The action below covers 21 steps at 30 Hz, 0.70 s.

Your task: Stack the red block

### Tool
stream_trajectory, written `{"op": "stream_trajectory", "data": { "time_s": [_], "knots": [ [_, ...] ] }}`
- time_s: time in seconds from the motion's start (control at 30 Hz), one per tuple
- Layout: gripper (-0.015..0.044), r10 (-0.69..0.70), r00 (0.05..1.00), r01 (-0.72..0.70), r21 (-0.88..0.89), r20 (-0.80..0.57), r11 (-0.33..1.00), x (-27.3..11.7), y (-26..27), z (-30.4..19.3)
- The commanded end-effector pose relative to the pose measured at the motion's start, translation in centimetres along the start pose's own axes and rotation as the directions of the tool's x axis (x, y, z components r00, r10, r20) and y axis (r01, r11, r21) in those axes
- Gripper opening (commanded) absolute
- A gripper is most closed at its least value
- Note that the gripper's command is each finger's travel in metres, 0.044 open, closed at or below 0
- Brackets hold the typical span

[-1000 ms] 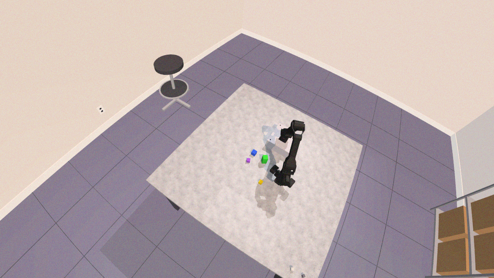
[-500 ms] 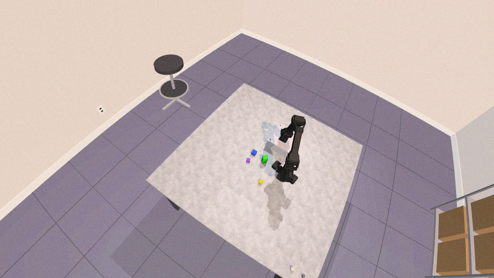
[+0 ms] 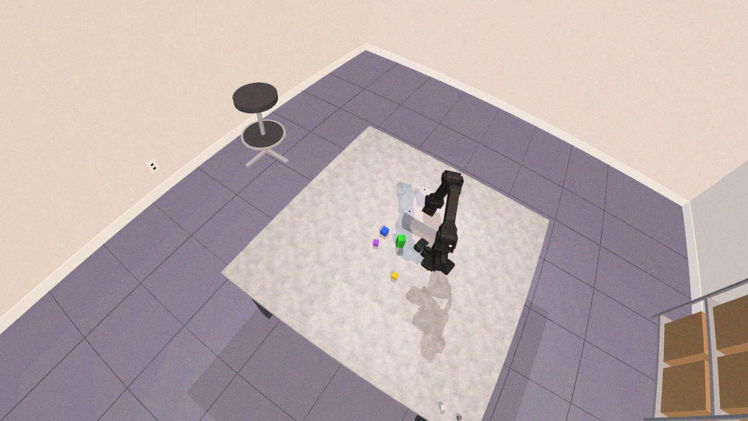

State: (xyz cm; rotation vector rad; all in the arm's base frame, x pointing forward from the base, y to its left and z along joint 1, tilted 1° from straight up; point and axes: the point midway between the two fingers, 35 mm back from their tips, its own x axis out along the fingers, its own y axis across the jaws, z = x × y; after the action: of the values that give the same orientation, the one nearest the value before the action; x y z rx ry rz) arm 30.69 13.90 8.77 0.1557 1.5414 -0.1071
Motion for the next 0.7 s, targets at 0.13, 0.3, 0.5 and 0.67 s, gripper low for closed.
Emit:
{"op": "stream_trajectory", "data": {
  "time_s": [0.13, 0.3, 0.5, 0.67],
  "knots": [
    [0.0000, 0.001, 1.000, -0.001, -0.004, -0.001, 1.000, -0.4, -2.2, 0.2],
    [0.0000, -0.002, 1.000, 0.002, -0.004, -0.001, 1.000, -0.6, -5.3, 0.2],
    [0.0000, -0.006, 1.000, 0.006, -0.004, -0.001, 1.000, -0.7, -8.8, -0.3],
    [0.0000, -0.008, 1.000, 0.008, -0.004, -0.002, 1.000, -0.7, -11.6, -1.1]
  ]
}}
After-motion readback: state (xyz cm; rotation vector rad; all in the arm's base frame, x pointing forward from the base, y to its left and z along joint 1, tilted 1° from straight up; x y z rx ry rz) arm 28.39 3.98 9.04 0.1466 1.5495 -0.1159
